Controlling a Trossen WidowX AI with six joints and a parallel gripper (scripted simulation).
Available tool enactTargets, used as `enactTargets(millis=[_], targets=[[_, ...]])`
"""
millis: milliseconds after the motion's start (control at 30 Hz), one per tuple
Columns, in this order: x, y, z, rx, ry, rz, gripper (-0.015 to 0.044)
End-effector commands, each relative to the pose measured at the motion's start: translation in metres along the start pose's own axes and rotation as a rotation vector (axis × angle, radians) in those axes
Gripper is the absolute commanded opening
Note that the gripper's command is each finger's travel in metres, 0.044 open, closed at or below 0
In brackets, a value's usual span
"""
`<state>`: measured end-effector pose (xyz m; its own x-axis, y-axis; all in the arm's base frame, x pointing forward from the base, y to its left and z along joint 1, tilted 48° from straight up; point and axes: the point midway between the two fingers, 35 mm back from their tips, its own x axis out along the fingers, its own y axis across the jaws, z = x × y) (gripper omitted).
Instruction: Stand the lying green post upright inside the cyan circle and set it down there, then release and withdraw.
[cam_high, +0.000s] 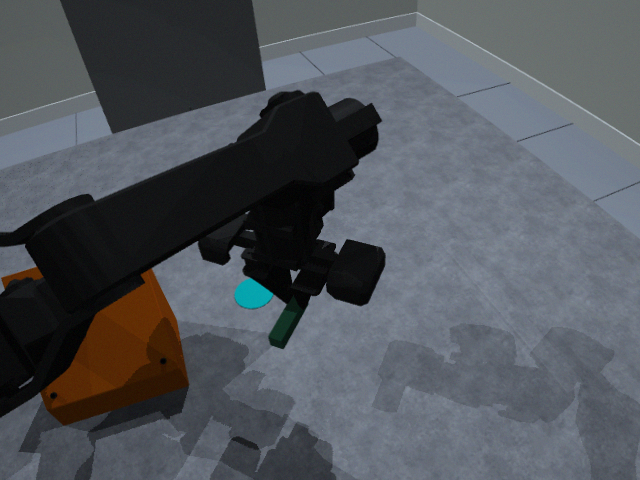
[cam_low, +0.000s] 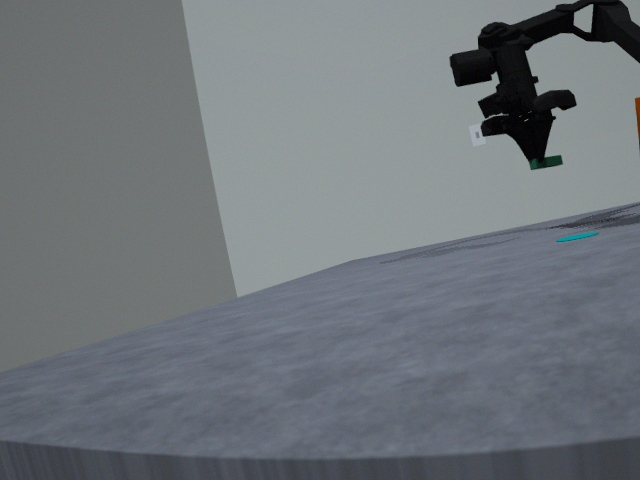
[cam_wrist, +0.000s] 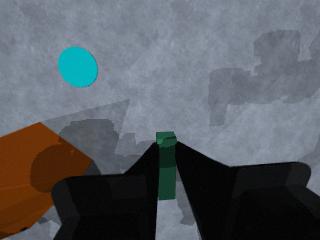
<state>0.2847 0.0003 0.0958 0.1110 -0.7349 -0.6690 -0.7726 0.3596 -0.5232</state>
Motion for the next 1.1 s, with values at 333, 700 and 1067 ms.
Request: enactTargets(millis=[333, 700, 1067], targets=[[-0.010, 0.030, 0.029, -0.219, -0.022, 0.009, 0.0023], [-0.015, 0.058, 0.049, -0.405, -0.027, 0.010, 0.0023], [-0.020, 0.088, 0.064, -0.588, -0.025, 0.008, 0.0023]])
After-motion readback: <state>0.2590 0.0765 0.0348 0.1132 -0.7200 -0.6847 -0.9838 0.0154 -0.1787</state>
